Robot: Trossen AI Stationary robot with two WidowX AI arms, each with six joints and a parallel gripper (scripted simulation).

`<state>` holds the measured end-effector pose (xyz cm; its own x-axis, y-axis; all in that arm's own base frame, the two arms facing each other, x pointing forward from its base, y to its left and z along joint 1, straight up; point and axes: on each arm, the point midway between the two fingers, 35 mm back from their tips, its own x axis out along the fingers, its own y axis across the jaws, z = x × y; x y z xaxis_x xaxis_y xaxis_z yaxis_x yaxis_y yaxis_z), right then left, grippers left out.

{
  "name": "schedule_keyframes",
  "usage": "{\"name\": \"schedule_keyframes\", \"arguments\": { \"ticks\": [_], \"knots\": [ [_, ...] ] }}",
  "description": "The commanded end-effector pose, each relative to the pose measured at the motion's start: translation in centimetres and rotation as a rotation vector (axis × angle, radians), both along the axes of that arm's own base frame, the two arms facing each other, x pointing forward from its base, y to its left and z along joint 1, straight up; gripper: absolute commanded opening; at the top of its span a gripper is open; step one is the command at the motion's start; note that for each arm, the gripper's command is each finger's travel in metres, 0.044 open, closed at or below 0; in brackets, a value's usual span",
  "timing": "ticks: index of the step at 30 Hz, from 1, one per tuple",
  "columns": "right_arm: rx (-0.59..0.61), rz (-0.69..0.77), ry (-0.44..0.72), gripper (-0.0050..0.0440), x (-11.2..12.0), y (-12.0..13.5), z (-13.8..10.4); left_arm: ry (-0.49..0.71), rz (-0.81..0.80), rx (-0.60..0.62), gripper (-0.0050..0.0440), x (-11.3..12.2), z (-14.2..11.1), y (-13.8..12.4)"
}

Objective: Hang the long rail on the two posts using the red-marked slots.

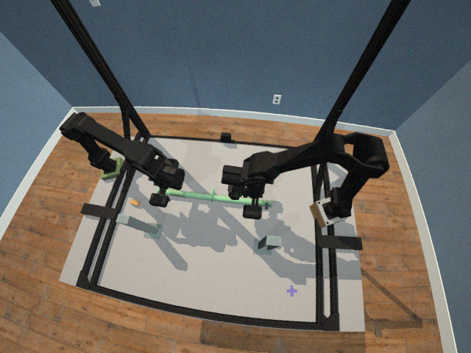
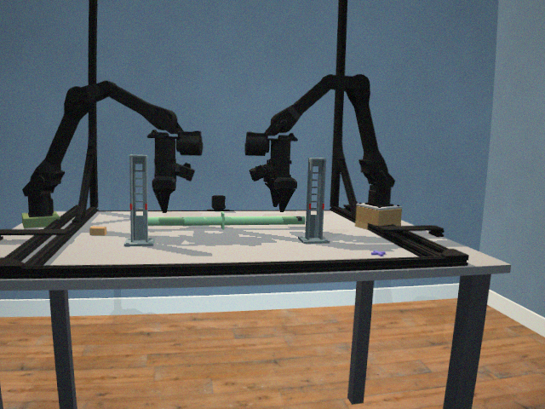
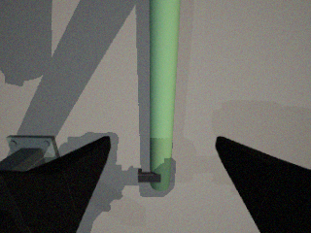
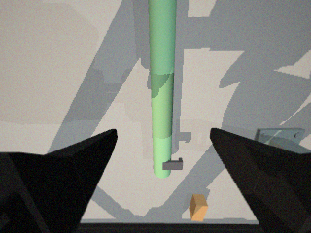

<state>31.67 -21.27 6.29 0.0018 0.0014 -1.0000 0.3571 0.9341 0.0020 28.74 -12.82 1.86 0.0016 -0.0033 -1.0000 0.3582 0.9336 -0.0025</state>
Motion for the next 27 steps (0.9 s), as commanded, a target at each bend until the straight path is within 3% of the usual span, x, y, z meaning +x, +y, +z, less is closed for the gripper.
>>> {"name": "schedule_keyframes", "arguments": {
  "ticks": [1, 10, 27],
  "knots": [
    [-0.002, 0.001, -0.002, 0.0440, 0.0, 0.0, 0.1, 0.000, 0.000, 0.000, 0.0440, 0.0, 0.1, 0.0],
    [-0.002, 0.001, -0.002, 0.0440, 0.0, 0.0, 0.0, 0.000, 0.000, 0.000, 0.0440, 0.0, 0.0, 0.0],
    [-0.002, 0.001, -0.002, 0.0440, 0.0, 0.0, -2.4, 0.001, 0.000, 0.002, 0.0440, 0.0, -2.5, 0.0]
  ]
}}
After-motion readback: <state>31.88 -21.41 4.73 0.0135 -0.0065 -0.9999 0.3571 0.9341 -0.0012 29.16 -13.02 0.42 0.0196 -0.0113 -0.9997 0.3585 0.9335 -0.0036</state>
